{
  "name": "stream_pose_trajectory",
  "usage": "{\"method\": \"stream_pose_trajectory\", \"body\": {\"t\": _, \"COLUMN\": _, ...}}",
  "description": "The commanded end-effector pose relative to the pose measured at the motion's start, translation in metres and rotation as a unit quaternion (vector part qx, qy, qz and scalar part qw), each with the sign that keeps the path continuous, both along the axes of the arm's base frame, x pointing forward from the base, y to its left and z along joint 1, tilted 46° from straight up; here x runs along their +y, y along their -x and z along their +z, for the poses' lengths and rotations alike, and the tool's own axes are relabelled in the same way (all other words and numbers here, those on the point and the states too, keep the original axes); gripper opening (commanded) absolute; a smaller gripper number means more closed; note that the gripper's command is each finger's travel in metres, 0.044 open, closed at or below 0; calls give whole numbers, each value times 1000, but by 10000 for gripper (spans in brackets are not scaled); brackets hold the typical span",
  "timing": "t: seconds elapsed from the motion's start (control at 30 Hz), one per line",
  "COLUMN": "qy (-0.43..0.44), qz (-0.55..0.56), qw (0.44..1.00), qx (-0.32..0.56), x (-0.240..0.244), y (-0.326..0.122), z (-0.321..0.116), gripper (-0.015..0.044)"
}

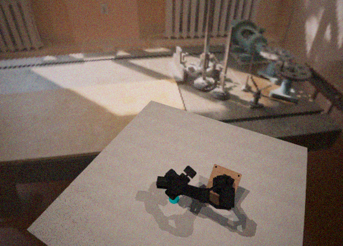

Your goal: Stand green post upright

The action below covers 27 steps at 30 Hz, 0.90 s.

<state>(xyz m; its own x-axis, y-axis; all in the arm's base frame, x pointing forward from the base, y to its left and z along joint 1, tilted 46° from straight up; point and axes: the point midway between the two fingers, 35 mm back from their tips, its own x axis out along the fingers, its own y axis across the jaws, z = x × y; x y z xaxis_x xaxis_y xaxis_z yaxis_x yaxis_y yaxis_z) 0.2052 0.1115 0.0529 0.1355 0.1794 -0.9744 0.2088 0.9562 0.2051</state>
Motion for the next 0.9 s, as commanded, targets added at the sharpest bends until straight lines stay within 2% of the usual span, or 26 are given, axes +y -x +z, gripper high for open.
{"method": "stream_pose_trajectory", "body": {"t": 0.0, "qy": 7, "qz": -6, "qw": 1000, "qx": -9, "x": 0, "y": 0, "z": -1, "gripper": 23}}
{"method": "stream_pose_trajectory", "body": {"t": 0.87, "qy": 45, "qz": -31, "qw": 996, "qx": -71, "x": 0, "y": -2, "z": -3, "gripper": 23}}
